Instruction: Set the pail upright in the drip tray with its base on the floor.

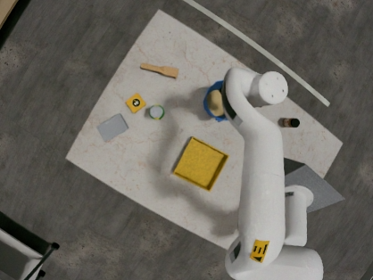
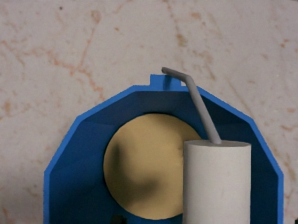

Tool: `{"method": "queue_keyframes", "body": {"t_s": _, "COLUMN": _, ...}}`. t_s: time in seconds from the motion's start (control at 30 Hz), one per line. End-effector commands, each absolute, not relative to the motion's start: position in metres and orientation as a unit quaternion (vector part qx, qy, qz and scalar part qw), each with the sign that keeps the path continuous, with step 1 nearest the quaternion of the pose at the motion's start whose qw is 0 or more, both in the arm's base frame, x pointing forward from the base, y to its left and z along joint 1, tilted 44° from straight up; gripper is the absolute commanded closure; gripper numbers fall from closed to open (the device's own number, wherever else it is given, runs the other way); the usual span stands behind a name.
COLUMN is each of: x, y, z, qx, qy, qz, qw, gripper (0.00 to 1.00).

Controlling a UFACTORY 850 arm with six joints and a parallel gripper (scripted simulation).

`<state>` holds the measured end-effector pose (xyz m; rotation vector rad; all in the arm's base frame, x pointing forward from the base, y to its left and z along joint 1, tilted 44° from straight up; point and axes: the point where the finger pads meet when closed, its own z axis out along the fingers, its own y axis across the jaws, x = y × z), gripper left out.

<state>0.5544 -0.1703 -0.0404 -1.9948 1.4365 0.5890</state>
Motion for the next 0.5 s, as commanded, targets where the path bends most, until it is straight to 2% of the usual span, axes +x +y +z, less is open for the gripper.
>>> {"method": "queue_keyframes", "body": {"t_s": 0.0, "x": 0.5550, "y": -0.1708, "z": -0.0401, "qx": -0.752, "qy": 0.542, "qz": 0.221, "qw": 0.302, "gripper": 0.00}}
{"method": "queue_keyframes", "body": {"t_s": 0.3, "x": 0.5550, "y": -0.1708, "z": -0.0401, "qx": -0.752, "qy": 0.542, "qz": 0.221, "qw": 0.302, "gripper": 0.00}}
{"method": "queue_keyframes", "body": {"t_s": 0.33, "x": 0.5550, "y": -0.1708, "z": -0.0401, "qx": -0.752, "qy": 0.542, "qz": 0.221, "qw": 0.302, "gripper": 1.00}}
{"method": "queue_keyframes", "body": {"t_s": 0.47, "x": 0.5550, "y": -0.1708, "z": -0.0401, "qx": -0.752, "qy": 0.542, "qz": 0.221, "qw": 0.302, "gripper": 1.00}}
